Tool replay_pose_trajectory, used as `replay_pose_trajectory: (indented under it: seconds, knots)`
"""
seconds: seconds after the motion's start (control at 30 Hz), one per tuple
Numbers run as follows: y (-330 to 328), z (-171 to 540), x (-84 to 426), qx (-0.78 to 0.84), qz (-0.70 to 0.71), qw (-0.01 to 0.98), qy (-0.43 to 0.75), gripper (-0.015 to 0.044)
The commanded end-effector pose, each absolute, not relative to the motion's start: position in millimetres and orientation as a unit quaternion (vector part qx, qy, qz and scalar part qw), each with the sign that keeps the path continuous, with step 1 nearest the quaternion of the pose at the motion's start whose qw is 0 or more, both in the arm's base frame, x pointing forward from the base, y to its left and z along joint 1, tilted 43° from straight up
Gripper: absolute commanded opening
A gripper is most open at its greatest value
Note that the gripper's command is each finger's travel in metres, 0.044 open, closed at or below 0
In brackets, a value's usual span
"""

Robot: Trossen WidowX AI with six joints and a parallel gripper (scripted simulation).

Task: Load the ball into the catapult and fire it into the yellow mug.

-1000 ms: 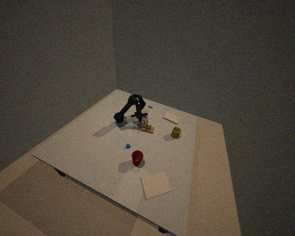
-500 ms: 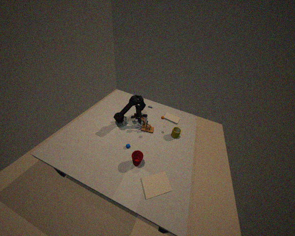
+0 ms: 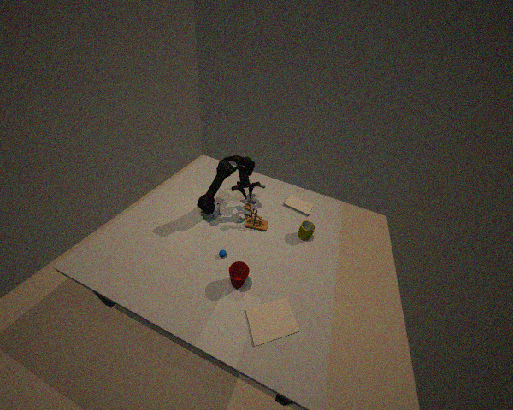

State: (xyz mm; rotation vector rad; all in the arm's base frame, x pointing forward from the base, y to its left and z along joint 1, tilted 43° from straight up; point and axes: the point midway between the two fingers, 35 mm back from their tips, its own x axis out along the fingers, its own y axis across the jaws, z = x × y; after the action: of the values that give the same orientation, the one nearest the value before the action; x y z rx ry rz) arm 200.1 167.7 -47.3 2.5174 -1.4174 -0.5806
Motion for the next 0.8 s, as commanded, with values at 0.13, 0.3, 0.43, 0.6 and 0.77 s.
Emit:
replay_pose_trajectory:
  seconds: [0.13,0.3,0.43,0.6,0.77]
  knots:
    - [184,-51,220,0.847,-0.188,-0.014,-0.498,0.0315]
    - [191,-53,231,0.84,-0.18,-0.075,-0.506,0.044]
    - [197,-53,241,0.831,-0.174,-0.124,-0.513,0.044]
    - [206,-50,261,0.813,-0.161,-0.198,-0.524,0.044]
    - [215,-46,282,0.789,-0.144,-0.273,-0.532,0.044]
